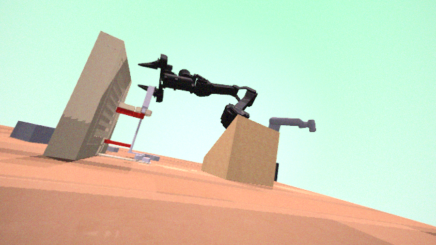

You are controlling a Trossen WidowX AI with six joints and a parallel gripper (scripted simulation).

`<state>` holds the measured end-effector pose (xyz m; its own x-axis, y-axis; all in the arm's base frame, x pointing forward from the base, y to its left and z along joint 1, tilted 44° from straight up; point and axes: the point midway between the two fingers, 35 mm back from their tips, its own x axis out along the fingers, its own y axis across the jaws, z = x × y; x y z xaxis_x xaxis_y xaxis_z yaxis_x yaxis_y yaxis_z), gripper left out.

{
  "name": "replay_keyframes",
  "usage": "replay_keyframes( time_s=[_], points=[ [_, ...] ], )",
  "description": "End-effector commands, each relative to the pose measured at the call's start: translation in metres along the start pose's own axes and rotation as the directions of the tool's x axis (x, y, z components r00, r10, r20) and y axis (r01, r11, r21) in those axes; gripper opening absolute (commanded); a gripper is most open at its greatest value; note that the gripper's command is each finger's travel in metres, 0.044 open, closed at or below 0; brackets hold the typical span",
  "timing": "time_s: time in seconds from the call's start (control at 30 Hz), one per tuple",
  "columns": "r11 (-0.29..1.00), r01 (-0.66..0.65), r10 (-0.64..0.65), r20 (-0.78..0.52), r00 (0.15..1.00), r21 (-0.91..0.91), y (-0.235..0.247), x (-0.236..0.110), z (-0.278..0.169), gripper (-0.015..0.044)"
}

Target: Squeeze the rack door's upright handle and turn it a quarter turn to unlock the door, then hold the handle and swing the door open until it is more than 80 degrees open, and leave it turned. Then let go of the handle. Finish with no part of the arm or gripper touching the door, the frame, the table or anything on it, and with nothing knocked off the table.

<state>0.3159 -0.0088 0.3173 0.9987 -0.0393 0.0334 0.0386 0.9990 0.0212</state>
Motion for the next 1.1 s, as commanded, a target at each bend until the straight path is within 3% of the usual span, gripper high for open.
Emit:
replay_keyframes(
  time_s=[0.0, 0.13, 0.53, 1.07],
  points=[
    [1.0, -0.001, 0.001, -0.005, 1.0, 0.003, 0.001, 0.001, -0.001, 0.0374],
    [0.999, -0.008, 0.013, -0.101, 0.995, 0.051, 0.011, 0.011, -0.022, 0.0282],
    [0.995, 0.052, -0.006, -0.442, 0.897, 0.091, 0.038, 0.029, -0.082, 0.0282],
    [0.989, 0.137, -0.135, -0.778, 0.613, -0.064, 0.071, 0.018, -0.15, 0.0282]
  ],
)
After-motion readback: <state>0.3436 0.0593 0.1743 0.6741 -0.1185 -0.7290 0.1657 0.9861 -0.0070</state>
